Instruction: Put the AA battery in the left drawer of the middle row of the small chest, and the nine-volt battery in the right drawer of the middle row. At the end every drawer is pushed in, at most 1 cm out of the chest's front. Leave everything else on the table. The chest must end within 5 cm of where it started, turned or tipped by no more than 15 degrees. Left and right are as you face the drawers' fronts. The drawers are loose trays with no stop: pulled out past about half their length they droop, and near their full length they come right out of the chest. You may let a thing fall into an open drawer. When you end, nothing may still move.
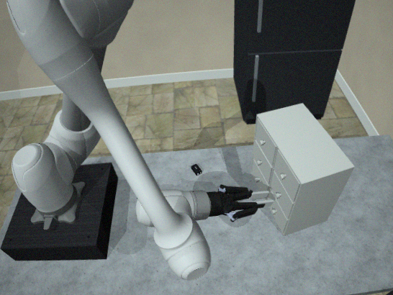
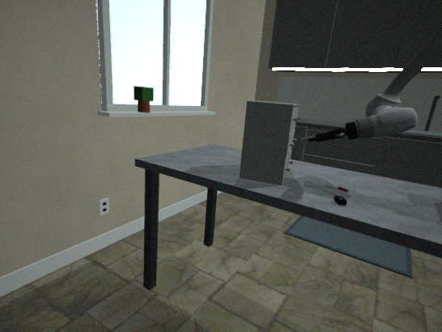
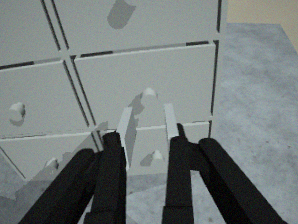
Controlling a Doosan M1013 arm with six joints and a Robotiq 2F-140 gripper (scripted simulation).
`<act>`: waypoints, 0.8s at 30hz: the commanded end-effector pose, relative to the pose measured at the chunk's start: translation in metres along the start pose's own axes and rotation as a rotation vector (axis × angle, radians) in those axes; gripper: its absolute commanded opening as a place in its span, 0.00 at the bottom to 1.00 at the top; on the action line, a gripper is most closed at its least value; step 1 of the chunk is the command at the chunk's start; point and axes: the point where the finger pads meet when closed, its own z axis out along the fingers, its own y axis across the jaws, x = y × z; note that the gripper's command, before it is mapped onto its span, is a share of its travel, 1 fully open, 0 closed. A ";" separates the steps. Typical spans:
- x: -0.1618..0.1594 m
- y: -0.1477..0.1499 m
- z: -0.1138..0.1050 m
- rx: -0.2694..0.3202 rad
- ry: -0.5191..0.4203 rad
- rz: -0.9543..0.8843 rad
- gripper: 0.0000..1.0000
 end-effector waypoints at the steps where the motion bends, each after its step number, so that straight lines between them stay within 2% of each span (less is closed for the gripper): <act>1: 0.000 0.000 0.000 0.000 0.000 0.000 0.20; 14: 0.001 0.000 0.001 0.000 0.000 0.000 0.20; 24: 0.005 0.000 0.013 0.000 0.000 0.000 0.20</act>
